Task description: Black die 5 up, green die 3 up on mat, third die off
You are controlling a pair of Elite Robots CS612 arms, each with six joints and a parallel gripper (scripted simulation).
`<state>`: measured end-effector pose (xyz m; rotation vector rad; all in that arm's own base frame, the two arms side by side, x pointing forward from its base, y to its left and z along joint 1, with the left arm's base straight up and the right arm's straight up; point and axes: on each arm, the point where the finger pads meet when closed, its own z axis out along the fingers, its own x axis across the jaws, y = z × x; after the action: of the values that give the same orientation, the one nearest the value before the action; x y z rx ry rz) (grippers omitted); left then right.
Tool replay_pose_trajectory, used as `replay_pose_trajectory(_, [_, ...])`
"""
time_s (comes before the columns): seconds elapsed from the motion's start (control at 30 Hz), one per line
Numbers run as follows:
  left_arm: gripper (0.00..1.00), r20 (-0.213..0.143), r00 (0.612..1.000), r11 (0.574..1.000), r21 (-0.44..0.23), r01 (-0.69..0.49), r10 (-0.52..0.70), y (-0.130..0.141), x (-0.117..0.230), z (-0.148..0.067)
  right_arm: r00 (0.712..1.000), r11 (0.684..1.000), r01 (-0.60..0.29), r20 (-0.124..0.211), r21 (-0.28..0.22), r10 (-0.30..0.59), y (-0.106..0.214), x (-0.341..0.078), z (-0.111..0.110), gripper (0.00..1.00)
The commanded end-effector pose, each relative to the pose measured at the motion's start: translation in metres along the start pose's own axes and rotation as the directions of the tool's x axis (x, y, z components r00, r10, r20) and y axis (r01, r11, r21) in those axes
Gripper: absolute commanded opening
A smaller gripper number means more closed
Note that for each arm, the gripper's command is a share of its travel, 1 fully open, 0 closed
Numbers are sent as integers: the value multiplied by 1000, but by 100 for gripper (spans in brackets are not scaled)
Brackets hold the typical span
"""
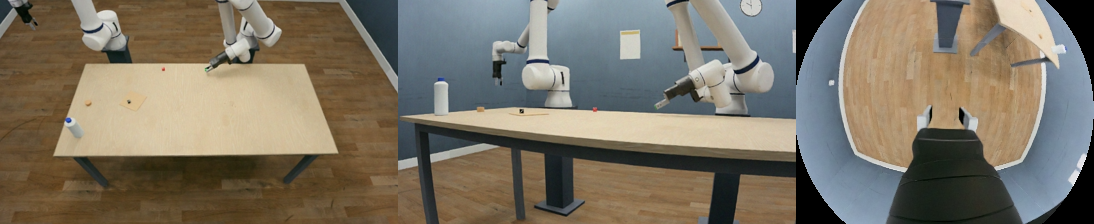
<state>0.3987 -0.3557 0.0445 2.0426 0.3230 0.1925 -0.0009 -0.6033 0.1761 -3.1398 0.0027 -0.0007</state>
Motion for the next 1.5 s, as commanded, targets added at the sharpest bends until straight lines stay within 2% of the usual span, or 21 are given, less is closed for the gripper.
replay_pose_trajectory(0.0, [40, -1, 1000, 1000, -3, 0, 0, -8, 0, 4, 1000, 1000, 0, 0, -2, 0, 1, 0, -1, 100])
replay_pose_trajectory(1.47, [40, -1, 1000, 1000, -3, 0, 0, -17, 0, 10, 1000, 1000, 0, 0, -2, 0, 1, 0, -1, 100])
